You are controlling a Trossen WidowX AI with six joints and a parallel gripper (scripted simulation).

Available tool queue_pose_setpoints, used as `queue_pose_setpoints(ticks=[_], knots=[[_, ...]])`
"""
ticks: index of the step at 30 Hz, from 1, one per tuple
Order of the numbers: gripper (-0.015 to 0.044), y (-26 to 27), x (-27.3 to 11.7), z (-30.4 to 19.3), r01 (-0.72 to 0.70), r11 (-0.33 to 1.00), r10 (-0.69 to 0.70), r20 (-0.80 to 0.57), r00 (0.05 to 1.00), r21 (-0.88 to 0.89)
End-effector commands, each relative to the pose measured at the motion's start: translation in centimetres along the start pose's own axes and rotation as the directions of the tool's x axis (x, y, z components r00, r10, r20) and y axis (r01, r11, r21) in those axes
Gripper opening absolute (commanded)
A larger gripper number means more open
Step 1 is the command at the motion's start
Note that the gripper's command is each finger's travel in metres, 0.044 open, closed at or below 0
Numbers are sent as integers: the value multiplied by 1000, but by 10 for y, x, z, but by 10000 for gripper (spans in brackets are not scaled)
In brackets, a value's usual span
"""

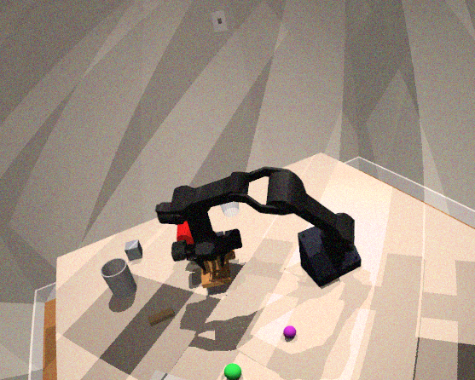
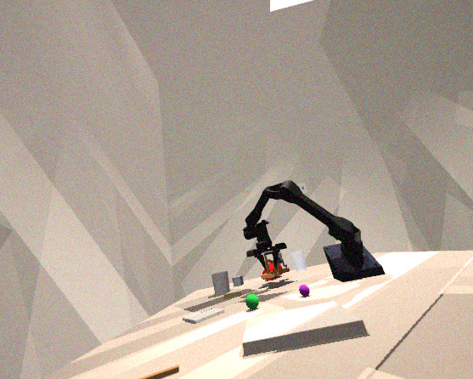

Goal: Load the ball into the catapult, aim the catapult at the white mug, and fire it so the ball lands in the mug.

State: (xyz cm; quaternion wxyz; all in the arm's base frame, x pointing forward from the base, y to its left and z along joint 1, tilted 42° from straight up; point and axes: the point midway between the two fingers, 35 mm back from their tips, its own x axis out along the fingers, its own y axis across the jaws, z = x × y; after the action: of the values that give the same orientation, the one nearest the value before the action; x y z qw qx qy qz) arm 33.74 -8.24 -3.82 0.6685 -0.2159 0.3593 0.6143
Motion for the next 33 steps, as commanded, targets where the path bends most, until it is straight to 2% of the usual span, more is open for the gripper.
queue_pose_setpoints(ticks=[1,12,23,33], knots=[[0,-2,-7,1,8,999,-7,-8,1000,37],[0,-4,-7,1,10,918,-9,-6,1000,396],[0,-17,-6,-3,11,711,-10,-5,1000,703],[0,-23,-2,-7,11,675,-11,-5,1000,738]])
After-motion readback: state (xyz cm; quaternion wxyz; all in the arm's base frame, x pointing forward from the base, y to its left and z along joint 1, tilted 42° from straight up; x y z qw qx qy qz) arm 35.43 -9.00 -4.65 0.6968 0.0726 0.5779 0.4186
